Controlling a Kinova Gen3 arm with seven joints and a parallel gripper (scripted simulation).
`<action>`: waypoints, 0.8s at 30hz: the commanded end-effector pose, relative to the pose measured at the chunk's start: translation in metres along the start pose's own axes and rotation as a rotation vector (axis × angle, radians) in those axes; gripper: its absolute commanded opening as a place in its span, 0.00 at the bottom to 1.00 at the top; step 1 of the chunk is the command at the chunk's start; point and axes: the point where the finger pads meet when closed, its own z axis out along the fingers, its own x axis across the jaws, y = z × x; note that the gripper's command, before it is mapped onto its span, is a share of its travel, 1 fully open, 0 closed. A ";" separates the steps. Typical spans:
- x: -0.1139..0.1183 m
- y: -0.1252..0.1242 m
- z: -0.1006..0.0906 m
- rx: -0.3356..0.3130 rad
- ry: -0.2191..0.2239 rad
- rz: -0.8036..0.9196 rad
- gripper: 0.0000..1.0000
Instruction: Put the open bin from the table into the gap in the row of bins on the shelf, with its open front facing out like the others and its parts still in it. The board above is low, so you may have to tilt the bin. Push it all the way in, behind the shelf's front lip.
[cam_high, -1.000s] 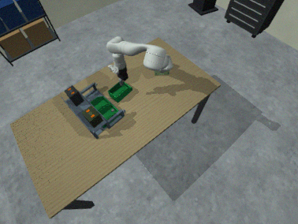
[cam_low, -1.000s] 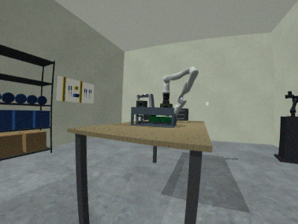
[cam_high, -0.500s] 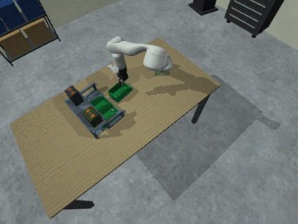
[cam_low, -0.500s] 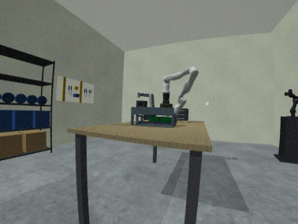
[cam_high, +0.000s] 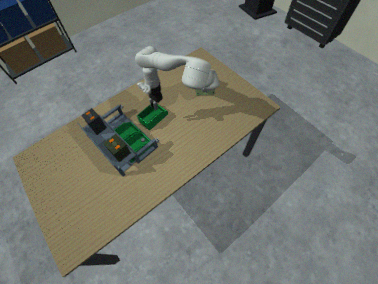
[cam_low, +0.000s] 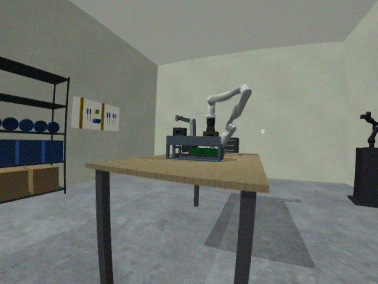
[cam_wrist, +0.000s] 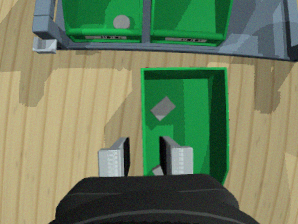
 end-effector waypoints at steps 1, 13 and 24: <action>0.000 -0.001 -0.002 0.006 0.000 0.012 0.55; 0.000 0.000 -0.001 0.006 0.000 0.012 0.55; 0.000 0.000 0.001 0.005 -0.001 0.013 0.55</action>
